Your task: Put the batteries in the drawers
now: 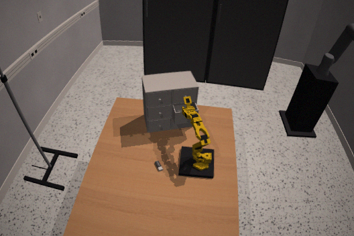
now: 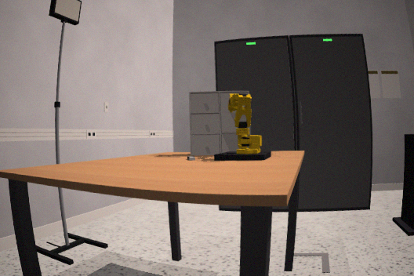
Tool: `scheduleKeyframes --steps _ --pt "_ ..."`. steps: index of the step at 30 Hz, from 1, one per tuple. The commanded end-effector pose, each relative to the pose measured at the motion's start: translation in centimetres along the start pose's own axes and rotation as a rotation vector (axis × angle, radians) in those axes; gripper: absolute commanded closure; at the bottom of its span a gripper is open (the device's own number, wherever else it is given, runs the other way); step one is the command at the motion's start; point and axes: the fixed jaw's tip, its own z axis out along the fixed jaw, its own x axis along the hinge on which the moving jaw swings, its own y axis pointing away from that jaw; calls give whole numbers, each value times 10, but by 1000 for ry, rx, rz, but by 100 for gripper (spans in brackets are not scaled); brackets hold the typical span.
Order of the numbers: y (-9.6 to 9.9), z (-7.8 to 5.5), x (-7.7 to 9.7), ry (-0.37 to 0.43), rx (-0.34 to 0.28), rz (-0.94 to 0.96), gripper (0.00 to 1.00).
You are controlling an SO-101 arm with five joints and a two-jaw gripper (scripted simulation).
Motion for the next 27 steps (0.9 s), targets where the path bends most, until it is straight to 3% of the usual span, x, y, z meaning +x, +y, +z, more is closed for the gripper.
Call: scheduleKeyframes --steps 1,22,27 --pt "-1 -2 -1 -5 4 -6 76" --pt "-1 -2 -1 -5 4 -6 66" --pt "-1 -6 -14 -5 3 -11 66"
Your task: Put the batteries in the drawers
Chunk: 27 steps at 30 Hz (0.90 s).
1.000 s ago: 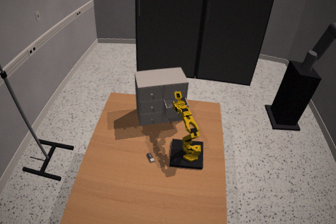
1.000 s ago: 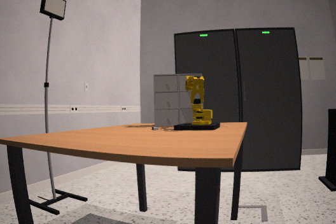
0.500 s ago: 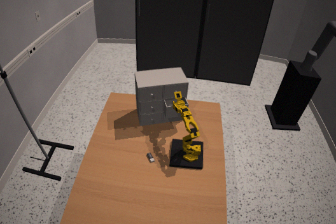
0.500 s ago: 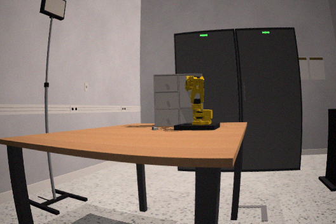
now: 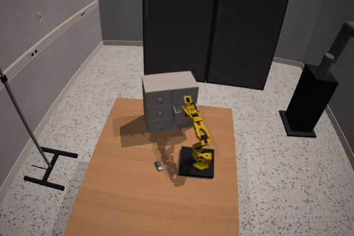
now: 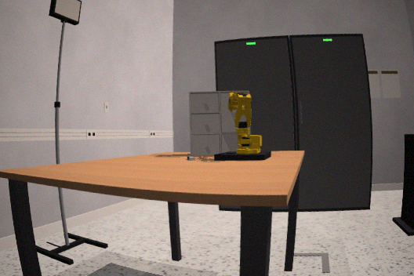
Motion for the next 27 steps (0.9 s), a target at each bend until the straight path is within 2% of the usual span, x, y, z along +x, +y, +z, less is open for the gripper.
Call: scheduleKeyframes --steps 1,10,27 --pt "-1 -4 -11 -5 3 -9 66" --pt "-1 -12 -30 -5 3 -19 66" --pt "-1 -12 -30 -5 3 -19 66"
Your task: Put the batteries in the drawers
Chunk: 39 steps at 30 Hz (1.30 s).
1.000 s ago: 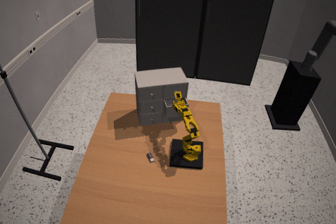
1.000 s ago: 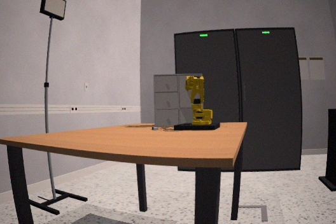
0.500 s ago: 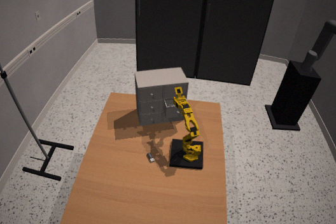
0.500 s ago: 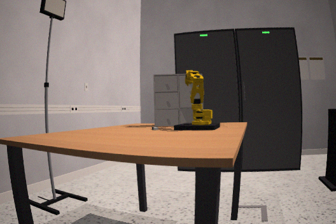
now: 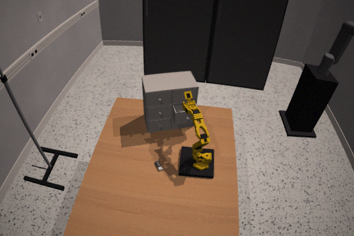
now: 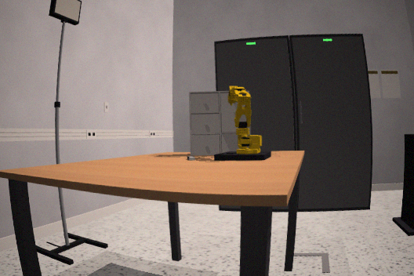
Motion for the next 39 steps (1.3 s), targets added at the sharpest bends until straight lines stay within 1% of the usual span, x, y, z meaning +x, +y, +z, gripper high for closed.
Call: scheduleKeyframes --steps 1,2,17,19,28,36,39 --pt "-1 2 1 12 3 -6 66" --pt "-1 2 1 12 3 -6 66" --pt "0 -37 5 12 -1 -9 66" --pt "0 -37 5 12 -1 -9 66" --pt "1 -58 11 12 -3 -10 66" --pt "1 -58 11 12 -3 -10 66" --pt "3 -70 20 12 -15 -9 67"
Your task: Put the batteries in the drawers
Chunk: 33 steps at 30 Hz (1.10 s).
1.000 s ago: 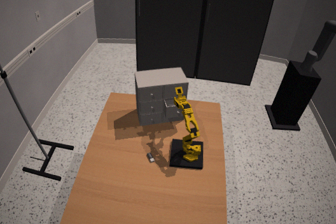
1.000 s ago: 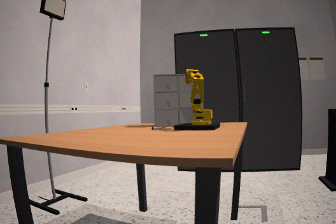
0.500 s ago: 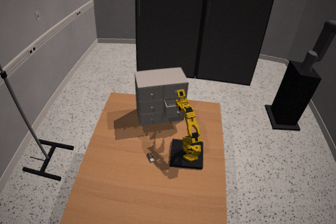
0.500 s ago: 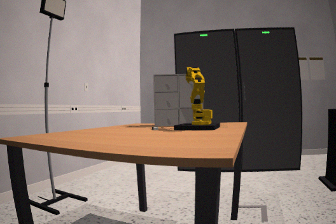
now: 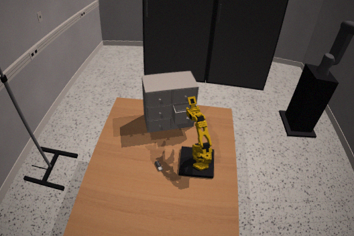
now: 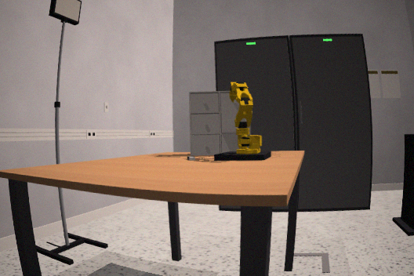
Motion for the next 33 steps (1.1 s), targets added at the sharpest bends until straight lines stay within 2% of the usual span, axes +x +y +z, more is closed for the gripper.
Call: scheduleKeyframes --steps 1,10,17,31,33 --pt "4 -13 11 6 -17 -6 68" --pt "10 -39 41 7 -53 -1 72" --pt "12 -48 58 7 -71 1 74" --pt "12 -48 58 7 -71 1 79" --pt "12 -38 61 7 -66 2 79"
